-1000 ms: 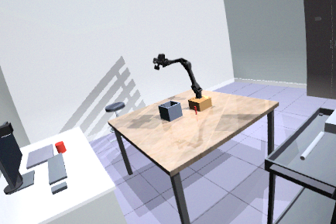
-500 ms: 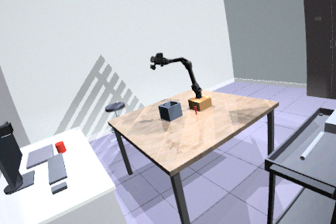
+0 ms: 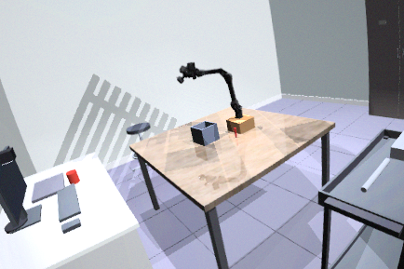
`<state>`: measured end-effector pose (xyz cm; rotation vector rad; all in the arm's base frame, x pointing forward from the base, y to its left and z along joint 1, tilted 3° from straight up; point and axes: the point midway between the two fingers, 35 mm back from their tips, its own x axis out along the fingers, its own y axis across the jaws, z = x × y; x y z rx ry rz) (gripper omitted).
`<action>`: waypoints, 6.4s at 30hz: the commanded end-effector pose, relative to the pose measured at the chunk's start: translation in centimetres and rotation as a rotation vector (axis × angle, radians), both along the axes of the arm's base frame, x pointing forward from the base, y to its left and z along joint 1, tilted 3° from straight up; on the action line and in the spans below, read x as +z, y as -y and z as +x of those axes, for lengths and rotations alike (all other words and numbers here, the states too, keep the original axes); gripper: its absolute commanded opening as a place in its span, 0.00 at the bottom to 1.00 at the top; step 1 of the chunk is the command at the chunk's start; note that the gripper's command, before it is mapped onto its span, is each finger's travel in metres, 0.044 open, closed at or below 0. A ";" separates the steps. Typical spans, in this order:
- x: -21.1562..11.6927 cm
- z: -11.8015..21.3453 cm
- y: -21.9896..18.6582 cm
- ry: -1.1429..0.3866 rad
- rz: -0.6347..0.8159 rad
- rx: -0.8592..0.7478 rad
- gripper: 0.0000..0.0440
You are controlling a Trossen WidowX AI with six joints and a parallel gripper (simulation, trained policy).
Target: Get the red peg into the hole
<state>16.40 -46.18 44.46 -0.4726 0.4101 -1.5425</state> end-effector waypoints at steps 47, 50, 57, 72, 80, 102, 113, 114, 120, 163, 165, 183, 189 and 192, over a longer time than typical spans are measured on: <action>-2.2 16.6 -24.7 1.005 0.591 0.554 1.00; -2.8 17.1 -26.4 1.048 0.662 0.569 1.00; -4.4 17.9 -30.6 1.129 0.840 0.587 1.00; -9.1 18.1 -39.7 1.191 1.254 0.524 1.00; -12.4 17.1 -44.3 1.153 1.463 0.421 1.00; -22.6 10.8 -54.1 0.858 1.781 -0.069 0.99; -26.7 7.0 -56.3 0.671 1.751 -0.267 1.00; -27.1 6.7 -56.3 0.654 1.744 -0.279 1.00; -29.2 5.0 -56.6 0.550 1.693 -0.341 1.00; -43.5 1.7 -54.7 0.262 1.441 -0.349 0.95; -44.1 1.7 -54.6 0.269 1.437 -0.349 0.94; -47.9 2.8 -55.7 0.273 1.472 -0.313 0.24; -48.4 3.4 -56.2 0.262 1.492 -0.285 0.00; -47.8 3.9 -56.3 0.280 1.503 -0.272 0.00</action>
